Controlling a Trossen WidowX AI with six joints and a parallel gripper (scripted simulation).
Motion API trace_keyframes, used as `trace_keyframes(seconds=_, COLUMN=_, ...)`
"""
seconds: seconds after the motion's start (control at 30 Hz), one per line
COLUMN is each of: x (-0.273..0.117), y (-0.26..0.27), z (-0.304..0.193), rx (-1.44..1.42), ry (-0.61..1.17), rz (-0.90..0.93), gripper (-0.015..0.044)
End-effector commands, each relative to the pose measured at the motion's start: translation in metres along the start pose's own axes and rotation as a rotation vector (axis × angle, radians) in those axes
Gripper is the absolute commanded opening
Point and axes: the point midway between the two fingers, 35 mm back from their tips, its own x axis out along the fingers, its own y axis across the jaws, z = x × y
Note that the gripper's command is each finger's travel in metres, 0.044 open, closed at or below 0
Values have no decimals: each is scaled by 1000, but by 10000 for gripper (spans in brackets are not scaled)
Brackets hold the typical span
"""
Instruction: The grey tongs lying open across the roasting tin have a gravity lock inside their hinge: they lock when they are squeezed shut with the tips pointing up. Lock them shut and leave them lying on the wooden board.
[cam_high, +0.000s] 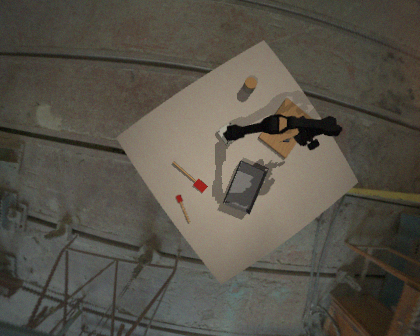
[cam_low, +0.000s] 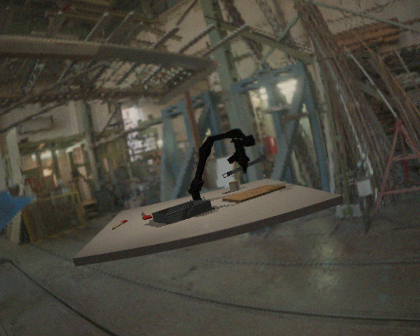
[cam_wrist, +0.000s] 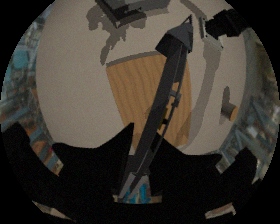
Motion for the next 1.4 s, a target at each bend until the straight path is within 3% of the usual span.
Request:
trace_keyframes(seconds=0.0, x=0, y=-23, z=-17, rx=-50, ry=1, rz=2, gripper=-150)
trace_keyframes(seconds=0.3, x=0, y=-73, z=-43, rx=-149, ry=4, rz=0, gripper=-150)
trace_keyframes(seconds=0.6, x=1, y=-74, z=-44, rx=-146, ry=20, rz=-3, gripper=-150)
trace_keyframes(seconds=1.37, x=13, y=-60, z=-64, rx=-47, ry=375, rz=-66, gripper=-150)
